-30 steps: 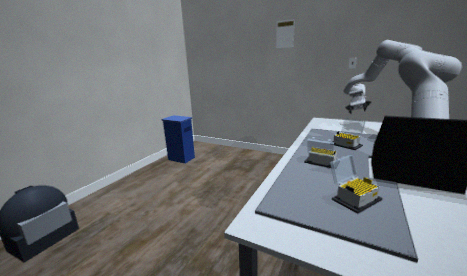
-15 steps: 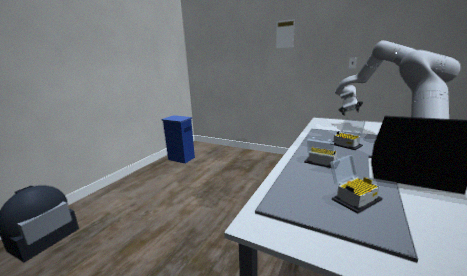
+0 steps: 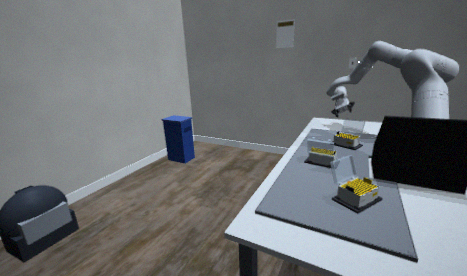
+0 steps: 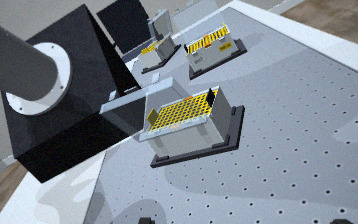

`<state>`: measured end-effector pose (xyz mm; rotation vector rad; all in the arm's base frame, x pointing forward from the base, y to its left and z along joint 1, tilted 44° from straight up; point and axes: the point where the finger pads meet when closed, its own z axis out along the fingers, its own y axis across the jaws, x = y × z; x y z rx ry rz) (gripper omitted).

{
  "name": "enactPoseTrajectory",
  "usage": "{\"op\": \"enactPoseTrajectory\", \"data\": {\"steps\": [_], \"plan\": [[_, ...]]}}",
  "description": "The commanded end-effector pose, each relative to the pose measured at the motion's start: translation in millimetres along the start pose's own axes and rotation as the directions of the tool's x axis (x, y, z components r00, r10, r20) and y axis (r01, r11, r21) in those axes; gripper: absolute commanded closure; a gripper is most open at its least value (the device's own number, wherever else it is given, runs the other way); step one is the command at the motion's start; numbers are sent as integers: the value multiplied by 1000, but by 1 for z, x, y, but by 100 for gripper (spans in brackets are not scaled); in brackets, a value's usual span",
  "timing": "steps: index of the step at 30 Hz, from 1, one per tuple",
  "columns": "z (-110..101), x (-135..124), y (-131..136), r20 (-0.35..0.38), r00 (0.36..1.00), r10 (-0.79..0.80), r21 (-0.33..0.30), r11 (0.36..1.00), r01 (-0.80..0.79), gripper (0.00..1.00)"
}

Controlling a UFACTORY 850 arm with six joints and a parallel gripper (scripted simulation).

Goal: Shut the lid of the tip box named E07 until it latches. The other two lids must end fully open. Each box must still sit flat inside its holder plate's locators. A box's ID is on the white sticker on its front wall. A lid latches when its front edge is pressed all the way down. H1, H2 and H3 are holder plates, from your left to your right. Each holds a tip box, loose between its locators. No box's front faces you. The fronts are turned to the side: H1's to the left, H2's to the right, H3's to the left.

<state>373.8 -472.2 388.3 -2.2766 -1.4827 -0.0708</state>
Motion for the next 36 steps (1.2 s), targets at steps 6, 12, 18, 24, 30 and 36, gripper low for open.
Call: {"op": "enactPoseTrajectory", "data": {"steps": [6, 12, 18, 24, 30, 36], "plan": [[18, 23, 21, 28, 999, 44, 34, 998, -45, 0], [34, 42, 37, 59, 995, 84, 62, 994, -88, 0], [48, 59, 49, 95, 988, 122, 87, 988, -130, 0], [57, 69, 56, 134, 978, 158, 106, 979, -173, 0], [71, 86, 66, 158, 971, 178, 114, 974, -197, 0], [86, 103, 76, 176, 965, 193, 119, 969, -215, 0]]}}
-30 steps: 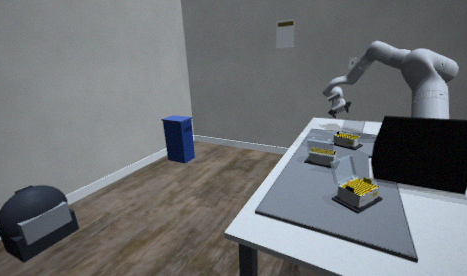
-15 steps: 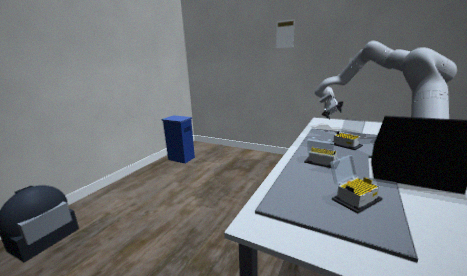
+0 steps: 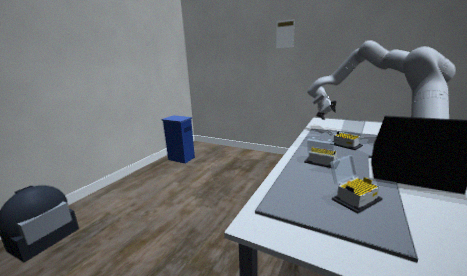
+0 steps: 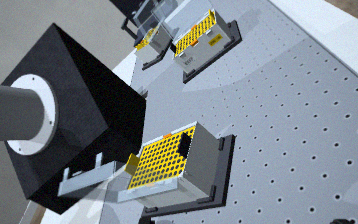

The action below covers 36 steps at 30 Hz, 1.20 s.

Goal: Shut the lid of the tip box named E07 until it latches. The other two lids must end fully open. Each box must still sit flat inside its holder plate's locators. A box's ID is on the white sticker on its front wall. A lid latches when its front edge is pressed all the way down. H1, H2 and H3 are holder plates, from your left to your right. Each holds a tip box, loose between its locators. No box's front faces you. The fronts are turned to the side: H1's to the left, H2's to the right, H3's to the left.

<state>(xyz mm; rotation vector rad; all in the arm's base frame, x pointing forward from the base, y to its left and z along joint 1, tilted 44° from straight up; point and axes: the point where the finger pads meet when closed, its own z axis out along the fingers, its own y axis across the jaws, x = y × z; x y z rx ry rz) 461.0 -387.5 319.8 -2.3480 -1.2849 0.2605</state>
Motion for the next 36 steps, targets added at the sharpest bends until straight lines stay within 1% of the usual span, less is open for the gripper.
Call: {"op": "enactPoseTrajectory", "data": {"steps": [1, 2, 4, 8, 9, 11, 15, 16, 18, 19, 21, 24, 25, 27, 31, 32, 34, 36], "plan": [[8, 17, 6, 32, 999, 33, 13, 999, -33, 0], [10, 21, 8, 50, 997, 50, 19, 998, -51, 0], [10, 21, 8, 50, 997, 50, 19, 998, -51, 0], [18, 38, 13, 50, 997, 50, 19, 998, -51, 0], [18, 38, 13, 50, 997, 50, 19, 998, -51, 0], [23, 46, 15, 93, 992, 89, 28, 995, -92, 0], [32, 62, 20, 93, 992, 89, 28, 995, -92, 0], [32, 62, 20, 93, 992, 89, 28, 995, -92, 0], [37, 71, 22, 138, 982, 127, 31, 991, -133, 0], [40, 75, 23, 138, 982, 127, 31, 991, -133, 0], [40, 75, 23, 138, 982, 127, 31, 991, -133, 0], [46, 87, 26, 138, 982, 127, 31, 991, -133, 0], [46, 87, 26, 138, 982, 127, 31, 991, -133, 0], [52, 96, 27, 183, 969, 164, 27, 985, -172, 0], [61, 112, 30, 183, 969, 164, 27, 985, -172, 0], [61, 112, 30, 183, 969, 164, 27, 985, -172, 0], [67, 120, 31, 228, 953, 200, 17, 978, -210, 0], [72, 129, 32, 228, 953, 200, 17, 978, -210, 0]]}}
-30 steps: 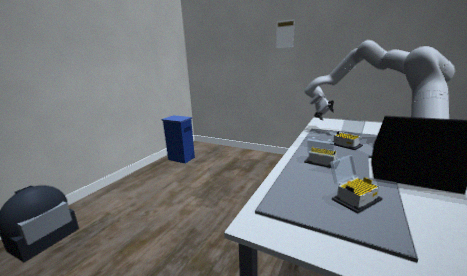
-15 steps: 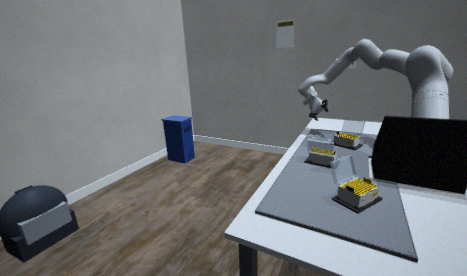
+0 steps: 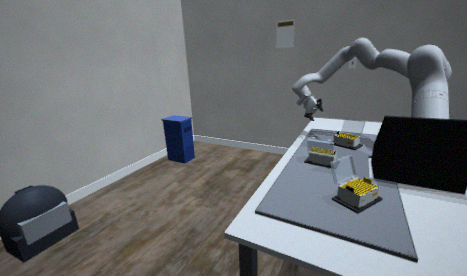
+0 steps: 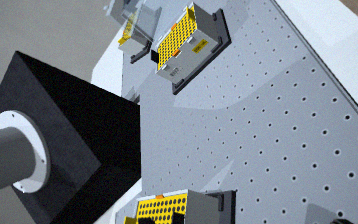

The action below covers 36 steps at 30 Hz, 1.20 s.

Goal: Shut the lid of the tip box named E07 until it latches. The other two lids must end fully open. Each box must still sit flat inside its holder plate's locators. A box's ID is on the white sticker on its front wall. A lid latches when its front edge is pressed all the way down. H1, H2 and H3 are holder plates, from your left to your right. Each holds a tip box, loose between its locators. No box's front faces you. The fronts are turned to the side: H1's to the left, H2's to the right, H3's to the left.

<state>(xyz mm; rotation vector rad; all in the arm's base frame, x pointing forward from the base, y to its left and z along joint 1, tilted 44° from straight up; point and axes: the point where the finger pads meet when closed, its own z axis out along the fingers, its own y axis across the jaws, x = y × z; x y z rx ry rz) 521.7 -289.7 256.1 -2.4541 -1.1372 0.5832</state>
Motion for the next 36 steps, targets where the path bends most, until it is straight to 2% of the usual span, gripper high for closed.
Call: {"op": "enactPoseTrajectory", "data": {"steps": [1, 4, 6, 11, 13, 17, 19, 21, 26, 28, 31, 36], "plan": [[6, 19, 0, 31, 999, 27, -2, 1000, -27, 0], [9, 27, -1, 31, 999, 27, -2, 1000, -27, 0], [13, 36, -1, 75, 995, 66, -10, 998, -66, 0], [20, 54, -3, 75, 995, 66, -10, 998, -66, 0], [24, 63, -4, 119, 987, 106, -25, 994, -104, 0], [31, 80, -6, 119, 987, 106, -25, 994, -104, 0], [31, 80, -6, 119, 987, 106, -25, 994, -104, 0], [36, 89, -7, 161, 976, 146, -46, 989, -140, 0], [43, 106, -10, 161, 976, 146, -46, 989, -140, 0], [48, 114, -12, 200, 962, 186, -73, 982, -174, 0], [55, 127, -15, 200, 962, 186, -73, 982, -174, 0], [58, 135, -16, 219, 953, 208, -90, 977, -192, 0]]}}
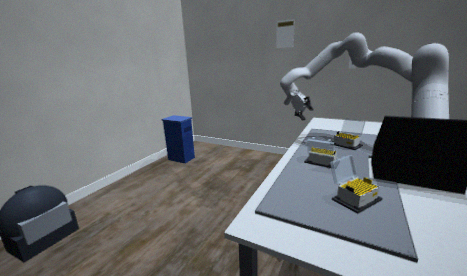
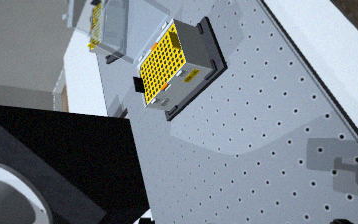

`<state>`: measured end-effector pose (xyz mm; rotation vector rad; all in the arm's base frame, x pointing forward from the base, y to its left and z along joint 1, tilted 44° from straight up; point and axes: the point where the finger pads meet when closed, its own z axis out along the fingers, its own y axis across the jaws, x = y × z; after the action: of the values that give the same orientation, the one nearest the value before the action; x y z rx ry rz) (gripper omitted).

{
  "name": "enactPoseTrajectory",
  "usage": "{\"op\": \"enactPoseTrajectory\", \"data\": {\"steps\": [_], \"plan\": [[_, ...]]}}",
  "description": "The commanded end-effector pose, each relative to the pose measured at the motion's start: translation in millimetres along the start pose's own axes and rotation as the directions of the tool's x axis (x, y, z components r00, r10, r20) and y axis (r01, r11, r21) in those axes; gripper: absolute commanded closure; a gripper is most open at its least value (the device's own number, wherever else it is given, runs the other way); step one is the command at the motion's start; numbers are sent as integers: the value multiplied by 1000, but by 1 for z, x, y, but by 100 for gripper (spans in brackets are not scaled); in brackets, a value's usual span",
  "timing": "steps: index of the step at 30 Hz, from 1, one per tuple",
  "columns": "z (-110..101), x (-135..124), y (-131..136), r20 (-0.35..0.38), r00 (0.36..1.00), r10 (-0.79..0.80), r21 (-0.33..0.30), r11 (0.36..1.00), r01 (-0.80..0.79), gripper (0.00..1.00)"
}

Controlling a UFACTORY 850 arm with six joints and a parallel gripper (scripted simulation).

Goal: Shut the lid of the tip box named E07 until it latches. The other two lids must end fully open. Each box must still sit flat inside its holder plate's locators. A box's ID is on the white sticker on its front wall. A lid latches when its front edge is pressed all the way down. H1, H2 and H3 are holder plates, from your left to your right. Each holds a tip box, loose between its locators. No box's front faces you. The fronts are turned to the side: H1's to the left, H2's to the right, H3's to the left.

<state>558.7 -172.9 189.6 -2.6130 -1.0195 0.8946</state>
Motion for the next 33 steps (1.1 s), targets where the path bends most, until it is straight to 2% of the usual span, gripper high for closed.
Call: {"op": "enactPoseTrajectory", "data": {"steps": [1, 6, 8, 13, 15, 22, 24, 29, 31, 33], "plan": [[2, 12, -5, 36, 999, 37, -24, 999, -36, 0], [7, 28, -12, 36, 999, 37, -24, 999, -36, 0], [10, 37, -17, 73, 994, 77, -54, 996, -74, 0], [15, 52, -24, 73, 994, 77, -54, 996, -74, 0], [19, 61, -29, 105, 987, 119, -89, 990, -109, 0], [24, 76, -37, 105, 987, 119, -89, 990, -109, 0], [28, 84, -42, 133, 978, 160, -129, 981, -143, 0], [34, 98, -50, 133, 978, 160, -129, 981, -143, 0], [38, 106, -55, 155, 967, 202, -173, 969, -175, 0], [40, 109, -58, 155, 967, 202, -173, 969, -175, 0]]}}
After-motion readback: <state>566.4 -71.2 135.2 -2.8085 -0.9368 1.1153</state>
